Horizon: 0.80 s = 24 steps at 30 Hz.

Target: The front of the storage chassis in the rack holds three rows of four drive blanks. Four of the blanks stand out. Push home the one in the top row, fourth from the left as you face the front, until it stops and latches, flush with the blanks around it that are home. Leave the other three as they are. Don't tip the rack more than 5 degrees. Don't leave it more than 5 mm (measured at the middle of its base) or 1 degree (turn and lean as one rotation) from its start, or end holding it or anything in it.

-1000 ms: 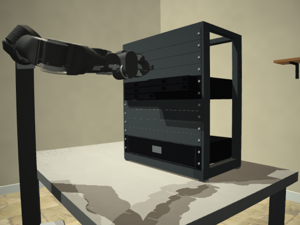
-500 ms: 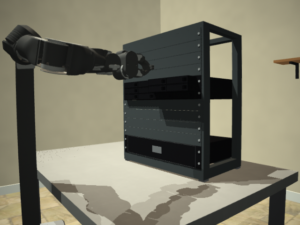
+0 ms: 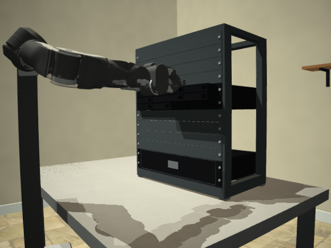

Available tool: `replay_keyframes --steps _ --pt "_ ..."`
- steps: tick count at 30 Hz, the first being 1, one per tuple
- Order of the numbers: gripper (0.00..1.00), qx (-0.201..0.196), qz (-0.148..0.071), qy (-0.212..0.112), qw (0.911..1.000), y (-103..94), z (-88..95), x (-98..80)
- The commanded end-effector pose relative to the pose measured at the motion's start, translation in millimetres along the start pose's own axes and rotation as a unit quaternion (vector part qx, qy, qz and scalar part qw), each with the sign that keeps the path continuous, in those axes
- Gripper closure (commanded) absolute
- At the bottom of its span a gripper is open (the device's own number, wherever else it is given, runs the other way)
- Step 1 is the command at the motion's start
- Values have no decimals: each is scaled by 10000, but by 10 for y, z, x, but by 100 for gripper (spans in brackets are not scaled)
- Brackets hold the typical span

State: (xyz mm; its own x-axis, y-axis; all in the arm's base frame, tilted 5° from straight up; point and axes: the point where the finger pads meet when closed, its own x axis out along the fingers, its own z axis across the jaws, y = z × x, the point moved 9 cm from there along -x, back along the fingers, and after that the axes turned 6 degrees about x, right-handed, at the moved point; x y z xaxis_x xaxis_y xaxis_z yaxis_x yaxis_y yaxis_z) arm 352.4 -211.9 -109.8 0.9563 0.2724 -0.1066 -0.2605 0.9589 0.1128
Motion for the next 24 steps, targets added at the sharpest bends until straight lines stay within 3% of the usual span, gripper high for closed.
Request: replay_keyframes --steps 1,5,15,24 --pt "100 -17 20 -90 10000 -1 43 5" --pt "100 -16 16 -87 10000 -3 44 105" --pt "100 -12 15 -78 10000 -2 48 615" --pt "100 -14 31 -85 10000 8 53 652"
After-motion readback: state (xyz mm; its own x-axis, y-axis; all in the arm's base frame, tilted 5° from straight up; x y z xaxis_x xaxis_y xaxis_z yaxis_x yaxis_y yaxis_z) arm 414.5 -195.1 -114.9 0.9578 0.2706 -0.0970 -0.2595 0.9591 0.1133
